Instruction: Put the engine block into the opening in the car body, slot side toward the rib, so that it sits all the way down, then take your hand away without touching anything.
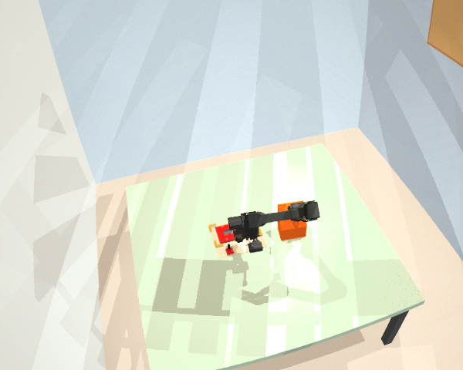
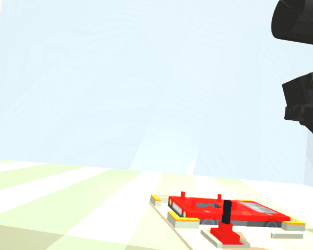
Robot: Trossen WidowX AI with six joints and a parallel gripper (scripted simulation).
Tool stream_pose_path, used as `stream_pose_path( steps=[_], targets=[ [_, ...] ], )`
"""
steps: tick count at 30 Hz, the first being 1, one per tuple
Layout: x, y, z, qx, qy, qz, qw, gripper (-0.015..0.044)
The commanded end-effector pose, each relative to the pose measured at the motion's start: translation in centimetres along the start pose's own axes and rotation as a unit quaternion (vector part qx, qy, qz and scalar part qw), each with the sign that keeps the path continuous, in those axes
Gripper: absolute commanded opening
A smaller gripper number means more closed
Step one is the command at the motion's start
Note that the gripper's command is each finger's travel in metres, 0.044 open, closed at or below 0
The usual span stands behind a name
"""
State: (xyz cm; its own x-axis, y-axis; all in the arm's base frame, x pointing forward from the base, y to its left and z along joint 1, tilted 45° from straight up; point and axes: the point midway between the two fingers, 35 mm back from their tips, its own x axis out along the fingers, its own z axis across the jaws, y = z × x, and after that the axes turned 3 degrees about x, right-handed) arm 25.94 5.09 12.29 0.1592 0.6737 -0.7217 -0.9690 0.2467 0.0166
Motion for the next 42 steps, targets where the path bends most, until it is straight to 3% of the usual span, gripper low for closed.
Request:
stream_pose_path(
  steps=[1,21,42],
  targets=[
    [-1.5,0.1,0.3,-0.005,-0.005,-0.005,1.0,0.0],
    [-0.6,0.6,0.2,-0.004,-0.008,-0.032,0.999,0.0],
    [0.3,2.6,0.1,-0.003,-0.012,-0.324,0.946,0.0]
  ],
)
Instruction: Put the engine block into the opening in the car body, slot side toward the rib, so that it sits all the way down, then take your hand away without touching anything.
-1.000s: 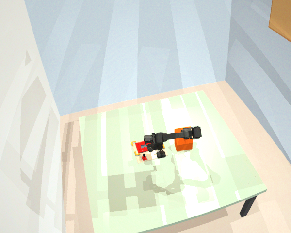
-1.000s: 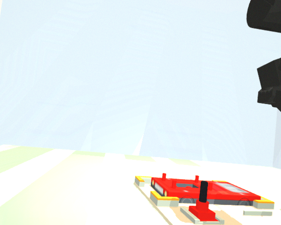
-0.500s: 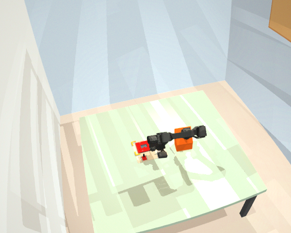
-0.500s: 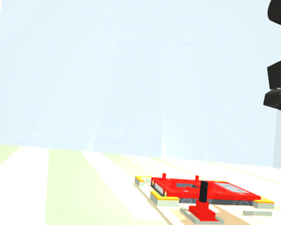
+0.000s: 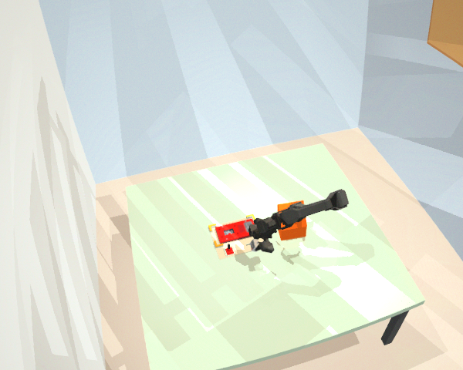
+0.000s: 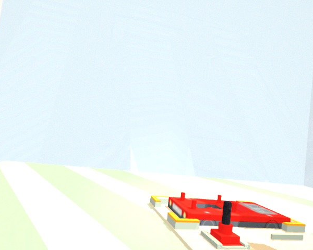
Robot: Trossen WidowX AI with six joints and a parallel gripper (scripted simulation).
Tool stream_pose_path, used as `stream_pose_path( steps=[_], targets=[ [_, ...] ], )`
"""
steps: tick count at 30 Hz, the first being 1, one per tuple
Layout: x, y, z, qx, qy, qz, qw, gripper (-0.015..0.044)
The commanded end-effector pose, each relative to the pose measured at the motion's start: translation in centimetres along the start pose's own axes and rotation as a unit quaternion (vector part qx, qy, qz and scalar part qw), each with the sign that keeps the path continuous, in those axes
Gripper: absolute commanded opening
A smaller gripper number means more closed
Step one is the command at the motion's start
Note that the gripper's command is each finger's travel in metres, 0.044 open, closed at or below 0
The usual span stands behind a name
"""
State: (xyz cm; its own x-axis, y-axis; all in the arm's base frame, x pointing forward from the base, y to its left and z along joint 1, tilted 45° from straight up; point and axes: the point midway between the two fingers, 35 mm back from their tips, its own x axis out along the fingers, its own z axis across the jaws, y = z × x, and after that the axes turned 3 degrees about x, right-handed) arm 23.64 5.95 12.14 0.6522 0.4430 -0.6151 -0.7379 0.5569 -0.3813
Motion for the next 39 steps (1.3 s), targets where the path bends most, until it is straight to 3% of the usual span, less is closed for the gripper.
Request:
stream_pose_path(
  steps=[1,20,39],
  targets=[
    [-0.1,0.1,0.0,0.011,-0.014,-0.065,0.998,0.0],
    [1.2,1.6,0.1,0.018,-0.025,-0.155,0.987,0.0],
    [4.7,3.9,0.2,0.019,-0.026,-0.156,0.987,0.0]
  ],
)
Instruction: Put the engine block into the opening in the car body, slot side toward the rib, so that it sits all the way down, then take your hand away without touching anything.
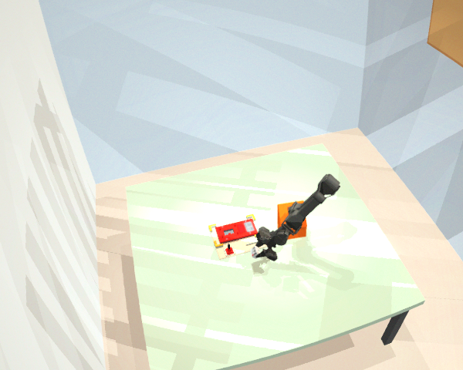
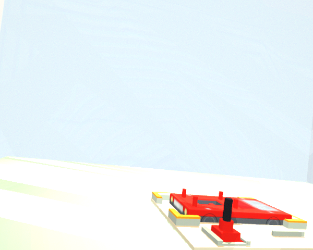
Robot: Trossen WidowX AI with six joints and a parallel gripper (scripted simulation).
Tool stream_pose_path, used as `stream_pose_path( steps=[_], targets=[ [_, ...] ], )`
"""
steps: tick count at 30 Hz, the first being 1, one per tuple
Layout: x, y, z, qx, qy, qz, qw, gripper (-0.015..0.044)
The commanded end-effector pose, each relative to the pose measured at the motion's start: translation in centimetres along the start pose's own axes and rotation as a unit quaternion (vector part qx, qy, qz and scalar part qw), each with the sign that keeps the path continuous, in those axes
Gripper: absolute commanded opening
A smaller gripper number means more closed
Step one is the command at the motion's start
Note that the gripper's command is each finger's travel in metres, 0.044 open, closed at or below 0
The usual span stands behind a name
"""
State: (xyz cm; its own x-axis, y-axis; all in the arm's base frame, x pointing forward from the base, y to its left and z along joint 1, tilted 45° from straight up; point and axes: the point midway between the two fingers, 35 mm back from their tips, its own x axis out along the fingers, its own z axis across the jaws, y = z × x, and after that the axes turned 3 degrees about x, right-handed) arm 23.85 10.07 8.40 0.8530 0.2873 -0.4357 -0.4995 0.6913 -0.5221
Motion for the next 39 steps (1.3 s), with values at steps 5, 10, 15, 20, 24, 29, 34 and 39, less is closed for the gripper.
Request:
stream_pose_path(
  steps=[5,10,15,20,24,29,34,39],
  targets=[
    [1.0,1.1,-0.2,0.003,0.002,-0.003,1.0,0.0],
    [1.6,1.9,-0.3,0.004,0.002,-0.003,1.0,0.0],
    [2.2,2.7,-0.4,0.004,0.002,-0.003,1.0,0.0],
    [2.9,3.5,-0.4,0.004,0.003,-0.003,1.0,0.0],
    [3.5,4.2,-0.5,0.004,0.003,-0.002,1.0,0.0],
    [3.8,4.5,-0.5,0.004,0.003,-0.002,1.0,0.0],
    [3.6,4.1,-0.6,0.003,0.005,-0.01,1.0,0.0105],
    [3.6,4.1,-0.6,0.003,0.005,-0.01,1.0,0.0236]
  ],
)
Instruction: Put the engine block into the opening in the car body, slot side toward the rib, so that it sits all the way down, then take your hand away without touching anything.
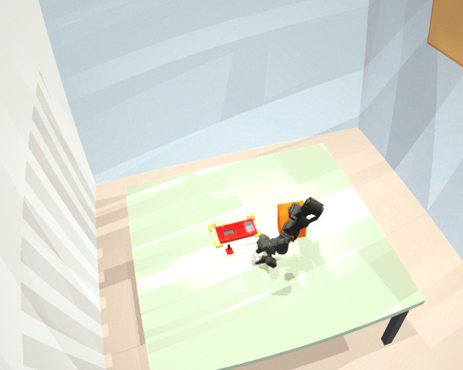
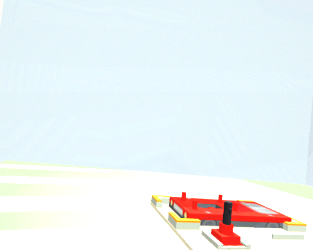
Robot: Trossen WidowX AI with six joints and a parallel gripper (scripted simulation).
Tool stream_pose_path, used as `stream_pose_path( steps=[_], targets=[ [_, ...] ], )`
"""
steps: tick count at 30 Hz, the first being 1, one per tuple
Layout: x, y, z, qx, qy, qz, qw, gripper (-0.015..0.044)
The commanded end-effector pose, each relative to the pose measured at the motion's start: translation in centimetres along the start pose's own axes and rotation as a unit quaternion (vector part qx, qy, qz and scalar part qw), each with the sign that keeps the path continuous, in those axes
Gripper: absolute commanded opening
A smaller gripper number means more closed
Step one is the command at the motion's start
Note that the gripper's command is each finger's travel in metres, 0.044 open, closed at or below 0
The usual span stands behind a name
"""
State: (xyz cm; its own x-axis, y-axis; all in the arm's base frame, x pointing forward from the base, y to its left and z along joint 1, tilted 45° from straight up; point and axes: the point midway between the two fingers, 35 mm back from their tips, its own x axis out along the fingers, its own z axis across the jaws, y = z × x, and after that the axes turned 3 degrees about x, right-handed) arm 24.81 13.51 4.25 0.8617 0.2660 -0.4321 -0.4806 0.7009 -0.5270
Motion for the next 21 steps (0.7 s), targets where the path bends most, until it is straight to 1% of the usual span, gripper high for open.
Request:
stream_pose_path(
  steps=[1,8,15,21],
  targets=[
    [0.0,0.0,0.0,0.0,0.0,0.0,1.0,0.0263],
    [0.0,0.0,0.0,0.0,0.0,0.0,1.0,0.044],
    [-0.1,0.0,0.0,0.0,-0.001,0.002,1.0,0.044],
    [-1.6,-0.3,0.1,0.001,-0.002,0.006,1.0,0.044]
  ],
)
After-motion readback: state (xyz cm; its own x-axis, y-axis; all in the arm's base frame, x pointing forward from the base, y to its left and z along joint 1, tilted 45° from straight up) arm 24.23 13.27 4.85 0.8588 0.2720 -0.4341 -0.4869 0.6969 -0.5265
